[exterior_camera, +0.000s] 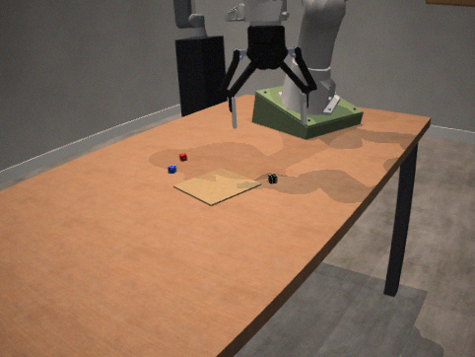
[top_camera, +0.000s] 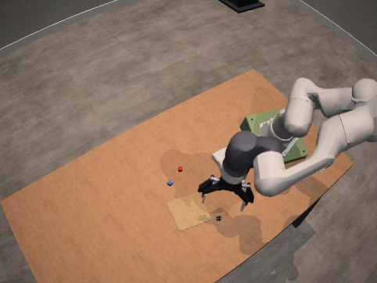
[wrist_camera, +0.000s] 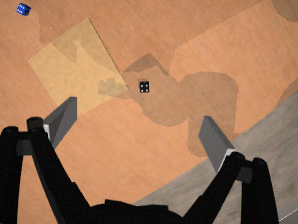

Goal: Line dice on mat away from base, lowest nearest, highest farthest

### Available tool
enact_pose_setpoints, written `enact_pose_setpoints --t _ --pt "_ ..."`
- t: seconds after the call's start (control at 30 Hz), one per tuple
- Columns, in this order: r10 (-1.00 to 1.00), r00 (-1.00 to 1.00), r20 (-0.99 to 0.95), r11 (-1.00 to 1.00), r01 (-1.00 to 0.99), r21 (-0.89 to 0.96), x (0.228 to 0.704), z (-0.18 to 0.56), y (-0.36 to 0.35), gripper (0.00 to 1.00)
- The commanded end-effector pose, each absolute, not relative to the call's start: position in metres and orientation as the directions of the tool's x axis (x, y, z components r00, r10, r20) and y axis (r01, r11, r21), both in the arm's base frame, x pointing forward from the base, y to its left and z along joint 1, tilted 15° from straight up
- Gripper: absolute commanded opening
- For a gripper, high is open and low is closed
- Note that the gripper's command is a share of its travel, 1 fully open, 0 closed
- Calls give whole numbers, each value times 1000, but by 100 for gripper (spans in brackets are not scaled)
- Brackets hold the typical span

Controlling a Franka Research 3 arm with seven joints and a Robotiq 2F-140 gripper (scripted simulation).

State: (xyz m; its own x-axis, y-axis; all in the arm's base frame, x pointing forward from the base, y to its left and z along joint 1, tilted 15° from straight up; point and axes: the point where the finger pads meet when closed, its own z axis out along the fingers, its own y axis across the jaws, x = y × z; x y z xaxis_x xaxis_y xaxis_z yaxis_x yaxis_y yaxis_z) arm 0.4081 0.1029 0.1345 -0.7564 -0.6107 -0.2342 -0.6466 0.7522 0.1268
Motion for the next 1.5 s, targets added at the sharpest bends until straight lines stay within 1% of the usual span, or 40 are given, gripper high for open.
enact_pose_setpoints --t 0.0,0.1,0.13,0.6,0.67,0.77,1.17,1.23,1.27,1.47 --pt "-473 -857 -204 845 -507 169 407 133 106 100" --pt "-458 -866 -201 853 -492 173 407 133 106 100" --pt "-419 -887 -193 873 -452 182 408 132 106 100" --pt "-204 -968 -146 947 -233 222 408 127 108 100" --pt "-204 -968 -146 947 -233 222 408 127 108 100" --pt "-130 -983 -128 960 -157 233 408 125 109 100" --pt "60 -995 -80 967 38 253 408 120 110 100" --pt "60 -995 -80 967 38 253 408 120 110 100" --pt "104 -992 -69 963 83 257 408 119 110 100" --pt "198 -979 -43 948 180 262 409 117 111 100"
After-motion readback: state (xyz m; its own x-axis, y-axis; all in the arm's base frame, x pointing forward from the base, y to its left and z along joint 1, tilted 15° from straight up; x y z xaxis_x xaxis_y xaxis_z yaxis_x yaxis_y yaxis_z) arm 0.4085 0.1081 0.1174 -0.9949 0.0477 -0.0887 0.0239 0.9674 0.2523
